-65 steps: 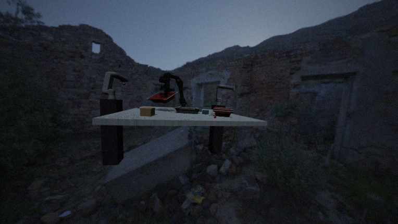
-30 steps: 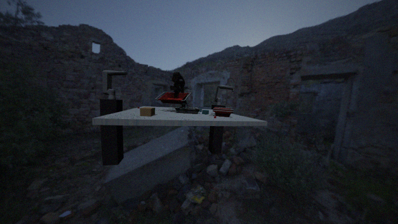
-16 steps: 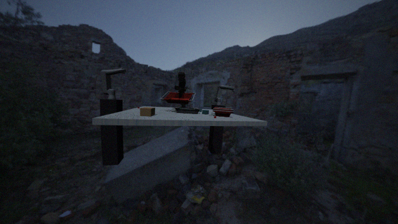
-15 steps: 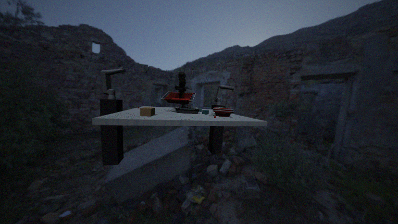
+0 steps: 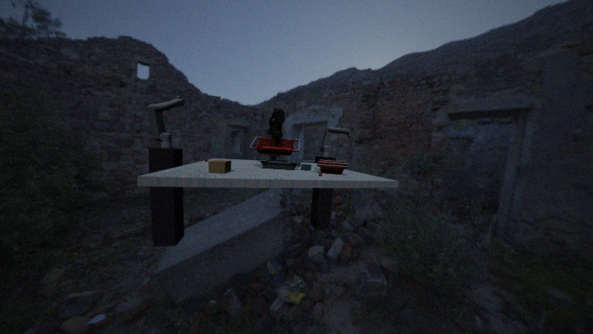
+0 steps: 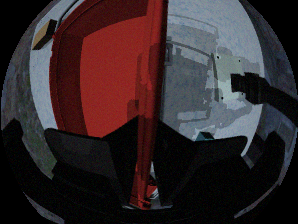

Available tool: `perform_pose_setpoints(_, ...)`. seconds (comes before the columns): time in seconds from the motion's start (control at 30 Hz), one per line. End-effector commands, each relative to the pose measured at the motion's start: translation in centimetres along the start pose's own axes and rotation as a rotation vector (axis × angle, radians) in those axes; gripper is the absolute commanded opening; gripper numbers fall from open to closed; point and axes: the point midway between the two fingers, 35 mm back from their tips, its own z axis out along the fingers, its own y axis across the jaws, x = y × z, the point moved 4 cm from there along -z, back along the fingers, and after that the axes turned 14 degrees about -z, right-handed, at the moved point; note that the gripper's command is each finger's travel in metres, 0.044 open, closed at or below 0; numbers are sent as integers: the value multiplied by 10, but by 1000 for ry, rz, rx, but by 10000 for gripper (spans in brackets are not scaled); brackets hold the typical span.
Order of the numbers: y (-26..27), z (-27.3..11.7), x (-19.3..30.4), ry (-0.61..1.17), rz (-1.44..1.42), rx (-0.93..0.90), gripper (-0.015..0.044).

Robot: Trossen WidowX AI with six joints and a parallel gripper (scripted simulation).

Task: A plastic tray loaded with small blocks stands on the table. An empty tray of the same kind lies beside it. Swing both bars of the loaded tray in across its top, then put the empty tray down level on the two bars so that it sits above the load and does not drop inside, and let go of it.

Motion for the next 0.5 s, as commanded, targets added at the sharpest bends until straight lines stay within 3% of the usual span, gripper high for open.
perform_pose_setpoints(0.0, 1, -5, 12, -7, -24, -22, 0)
perform_pose_setpoints(0.47, 0, -5, 29, -8, -61, -24, 0)
